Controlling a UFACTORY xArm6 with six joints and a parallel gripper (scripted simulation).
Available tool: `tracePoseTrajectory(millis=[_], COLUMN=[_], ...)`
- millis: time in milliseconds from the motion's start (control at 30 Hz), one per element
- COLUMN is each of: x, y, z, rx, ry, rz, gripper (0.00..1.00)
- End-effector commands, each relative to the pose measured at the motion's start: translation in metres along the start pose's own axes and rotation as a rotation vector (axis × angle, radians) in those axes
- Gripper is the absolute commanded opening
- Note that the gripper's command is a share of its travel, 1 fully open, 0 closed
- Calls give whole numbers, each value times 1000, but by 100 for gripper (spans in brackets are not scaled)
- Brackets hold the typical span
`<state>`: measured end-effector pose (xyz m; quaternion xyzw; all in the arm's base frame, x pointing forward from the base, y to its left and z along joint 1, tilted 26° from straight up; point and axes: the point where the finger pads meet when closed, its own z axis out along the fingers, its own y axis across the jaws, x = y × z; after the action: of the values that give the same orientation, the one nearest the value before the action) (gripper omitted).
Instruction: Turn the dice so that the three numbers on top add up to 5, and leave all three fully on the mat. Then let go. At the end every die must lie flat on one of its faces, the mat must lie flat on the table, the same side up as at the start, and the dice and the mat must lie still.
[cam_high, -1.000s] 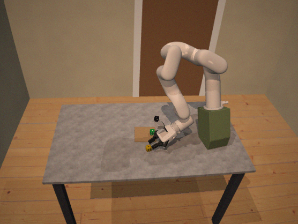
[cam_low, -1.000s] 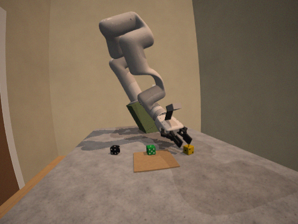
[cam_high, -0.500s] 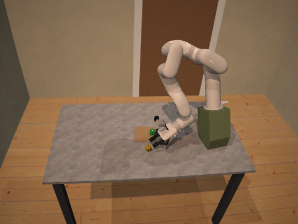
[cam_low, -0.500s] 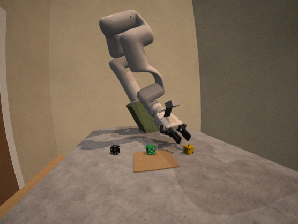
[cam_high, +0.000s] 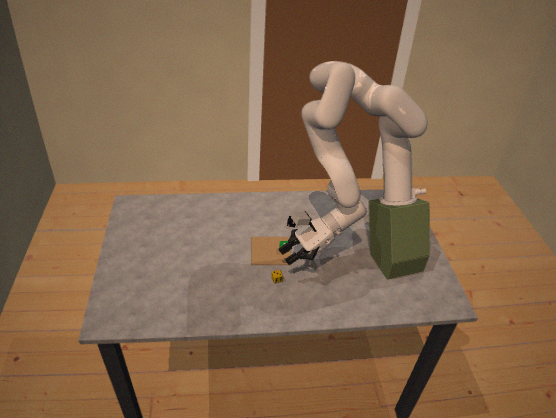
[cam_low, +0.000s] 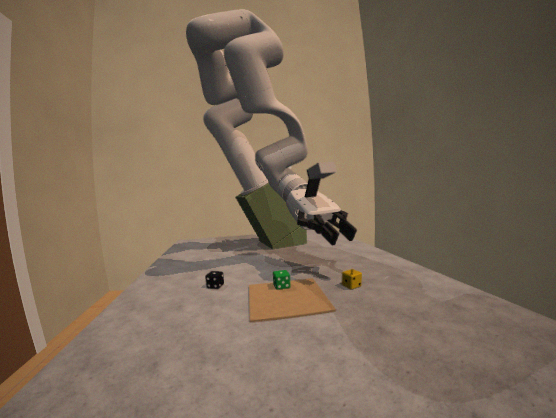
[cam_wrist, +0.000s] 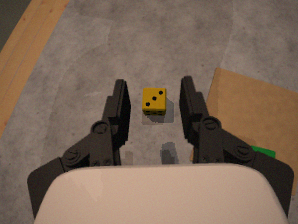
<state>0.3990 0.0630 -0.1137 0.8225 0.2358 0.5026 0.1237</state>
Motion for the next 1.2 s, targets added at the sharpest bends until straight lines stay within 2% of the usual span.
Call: tracePoseTrajectory(millis=[0,233,467,533,767,867,1033,1100,1167], x=[1,1,6,6,16,19,25,25,29], y=[0,0,0,0,1,1,1,1,0], z=[0,1,3,3,11,12,16,16,18], rx=[0,-1,0,0,-5,-5,-6,-6,0], ry=[0,-15,-124,-124,-373,-433,-594,-594,-662], rz=[0,-2,0,0,-3,-3,-3,-3,0], gripper=[47,47,47,47,47,47,47,47,47])
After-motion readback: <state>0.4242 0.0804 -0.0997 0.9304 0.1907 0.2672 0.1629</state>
